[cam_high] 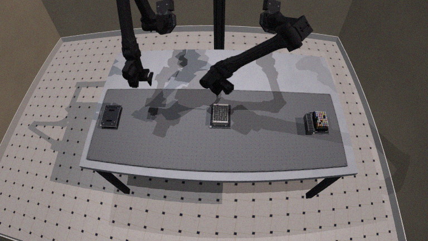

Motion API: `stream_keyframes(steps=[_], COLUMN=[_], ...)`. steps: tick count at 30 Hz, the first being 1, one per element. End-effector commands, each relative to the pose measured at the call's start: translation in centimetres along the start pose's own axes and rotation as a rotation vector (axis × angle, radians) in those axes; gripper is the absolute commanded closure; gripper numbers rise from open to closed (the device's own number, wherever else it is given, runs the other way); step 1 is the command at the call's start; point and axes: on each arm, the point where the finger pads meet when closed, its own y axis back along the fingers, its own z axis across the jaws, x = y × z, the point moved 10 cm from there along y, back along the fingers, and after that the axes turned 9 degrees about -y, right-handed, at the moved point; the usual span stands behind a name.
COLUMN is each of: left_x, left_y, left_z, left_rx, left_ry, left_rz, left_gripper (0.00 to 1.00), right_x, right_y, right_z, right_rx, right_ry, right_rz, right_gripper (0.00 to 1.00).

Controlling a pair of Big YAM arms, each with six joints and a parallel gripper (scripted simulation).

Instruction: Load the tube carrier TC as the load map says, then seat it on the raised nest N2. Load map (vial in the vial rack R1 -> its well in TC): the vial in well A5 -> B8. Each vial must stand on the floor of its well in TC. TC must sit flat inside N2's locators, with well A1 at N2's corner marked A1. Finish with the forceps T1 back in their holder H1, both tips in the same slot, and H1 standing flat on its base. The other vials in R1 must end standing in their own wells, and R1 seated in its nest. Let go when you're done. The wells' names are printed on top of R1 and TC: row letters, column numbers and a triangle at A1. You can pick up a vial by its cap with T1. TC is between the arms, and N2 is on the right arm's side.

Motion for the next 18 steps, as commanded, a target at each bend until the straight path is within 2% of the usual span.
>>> stream_keyframes(steps=[1, 7, 8, 18], left_x=[0.1, -1.2, -0.8, -2.5], left_y=[1.7, 0.6, 0.0, 0.5], left_z=[-0.4, 0.2, 0.6, 1.7], left_rx=[0.022, 0.009, -0.001, 0.021], left_ry=[0.006, -0.010, -0.043, -0.298], left_rz=[0.000, -0.010, -0.005, -0.009], left_gripper=[0.93, 0.93, 0.93, 0.93], right_x=[-0.6, -0.6, -0.6, -0.6], right_y=[0.3, 0.3, 0.3, 0.3], right_z=[0.0, 0.0, 0.0, 0.0], right_rx=[-0.002, -0.002, -0.002, -0.002], right_ry=[0.013, 0.013, 0.013, 0.013], right_rz=[-0.017, -0.017, -0.017, -0.017], right_gripper=[0.00, 0.00, 0.00, 0.00])
